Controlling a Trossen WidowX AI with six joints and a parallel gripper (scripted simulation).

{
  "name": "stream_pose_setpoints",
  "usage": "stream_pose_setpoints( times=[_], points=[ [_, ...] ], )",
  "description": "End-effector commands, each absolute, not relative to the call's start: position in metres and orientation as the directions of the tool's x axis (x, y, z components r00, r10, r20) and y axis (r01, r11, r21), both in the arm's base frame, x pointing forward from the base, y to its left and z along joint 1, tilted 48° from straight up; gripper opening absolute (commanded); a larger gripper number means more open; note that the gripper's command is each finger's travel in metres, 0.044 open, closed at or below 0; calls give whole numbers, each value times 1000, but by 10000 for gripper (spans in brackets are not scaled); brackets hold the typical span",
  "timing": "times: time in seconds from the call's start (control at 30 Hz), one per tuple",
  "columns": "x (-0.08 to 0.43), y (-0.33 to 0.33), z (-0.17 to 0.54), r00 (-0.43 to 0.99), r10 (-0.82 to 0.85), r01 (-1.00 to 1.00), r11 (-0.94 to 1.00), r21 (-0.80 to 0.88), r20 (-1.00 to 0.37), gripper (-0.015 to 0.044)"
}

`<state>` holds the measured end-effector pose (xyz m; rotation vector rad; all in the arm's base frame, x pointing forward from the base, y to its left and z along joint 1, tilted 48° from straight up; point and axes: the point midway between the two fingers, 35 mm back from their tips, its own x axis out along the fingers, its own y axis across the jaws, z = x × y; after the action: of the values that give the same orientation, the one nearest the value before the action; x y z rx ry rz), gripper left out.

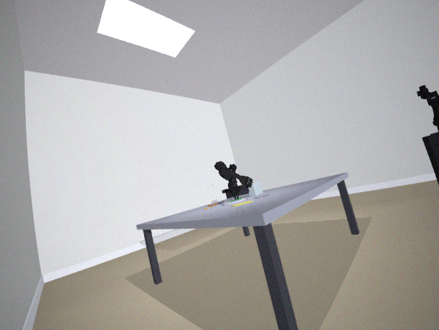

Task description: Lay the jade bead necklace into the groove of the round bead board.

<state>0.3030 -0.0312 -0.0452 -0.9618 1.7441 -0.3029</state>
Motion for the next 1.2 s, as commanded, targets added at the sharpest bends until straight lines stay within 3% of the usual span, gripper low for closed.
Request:
stream_pose_setpoints(
  times=[0.0,1.17],
  points=[
    [303,-31,-45,-102,-726,-455,642,-618,-680,0],
    [303,-27,-42,-100,-729,-461,637,-618,-677,0]
  ],
)
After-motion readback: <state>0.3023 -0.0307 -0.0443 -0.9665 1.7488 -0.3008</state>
